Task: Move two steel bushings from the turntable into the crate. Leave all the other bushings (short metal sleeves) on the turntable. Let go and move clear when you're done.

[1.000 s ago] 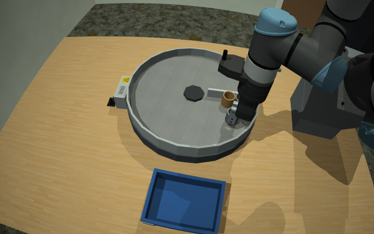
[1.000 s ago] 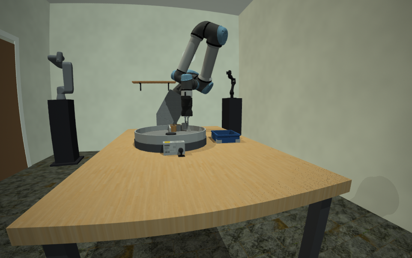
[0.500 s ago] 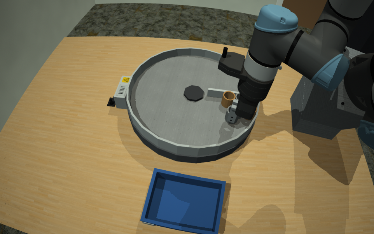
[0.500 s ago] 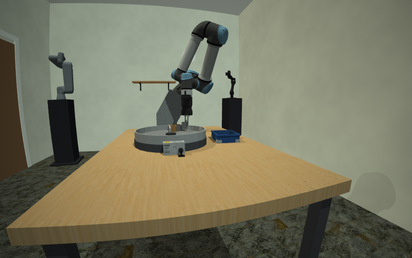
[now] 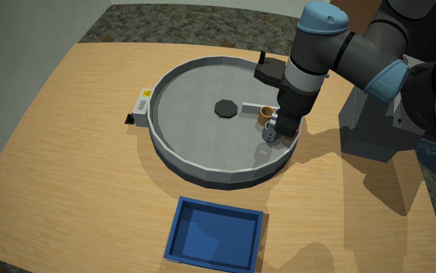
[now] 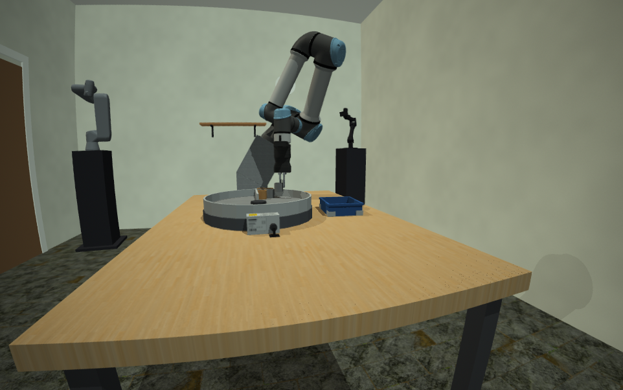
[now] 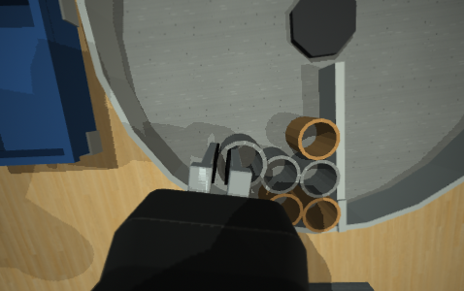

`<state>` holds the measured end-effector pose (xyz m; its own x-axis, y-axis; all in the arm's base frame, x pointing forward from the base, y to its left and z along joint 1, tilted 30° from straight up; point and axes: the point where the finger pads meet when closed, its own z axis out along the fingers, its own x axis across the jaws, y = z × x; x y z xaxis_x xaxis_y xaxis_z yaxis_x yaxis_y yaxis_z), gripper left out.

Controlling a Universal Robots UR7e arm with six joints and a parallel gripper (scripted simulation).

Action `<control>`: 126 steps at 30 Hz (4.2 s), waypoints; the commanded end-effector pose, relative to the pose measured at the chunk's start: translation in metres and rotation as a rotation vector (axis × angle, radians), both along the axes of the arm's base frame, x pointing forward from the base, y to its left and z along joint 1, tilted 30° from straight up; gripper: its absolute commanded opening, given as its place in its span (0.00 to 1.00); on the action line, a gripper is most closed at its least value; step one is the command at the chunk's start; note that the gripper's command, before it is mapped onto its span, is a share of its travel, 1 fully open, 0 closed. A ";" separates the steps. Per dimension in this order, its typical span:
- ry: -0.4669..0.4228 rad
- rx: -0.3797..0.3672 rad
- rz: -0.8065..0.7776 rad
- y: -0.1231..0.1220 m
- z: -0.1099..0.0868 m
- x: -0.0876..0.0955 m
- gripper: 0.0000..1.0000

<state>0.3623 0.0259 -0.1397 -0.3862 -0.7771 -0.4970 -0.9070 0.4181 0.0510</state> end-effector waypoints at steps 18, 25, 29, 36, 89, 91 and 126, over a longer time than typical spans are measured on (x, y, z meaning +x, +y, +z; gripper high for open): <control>-0.004 -0.003 0.000 -0.005 0.008 0.000 0.00; -0.004 -0.003 0.000 -0.008 0.013 -0.001 0.00; -0.004 -0.003 0.000 -0.008 0.013 -0.001 0.00; -0.003 -0.003 0.000 -0.008 0.013 -0.001 0.00; 0.006 0.002 -0.001 -0.023 0.044 -0.010 0.00; 0.006 0.003 -0.002 -0.025 0.048 -0.010 0.00; 0.003 0.004 0.004 0.065 0.104 0.030 0.00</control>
<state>0.3789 0.0687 -0.0532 -0.3807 -0.7759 -0.5031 -0.9103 0.4102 0.0563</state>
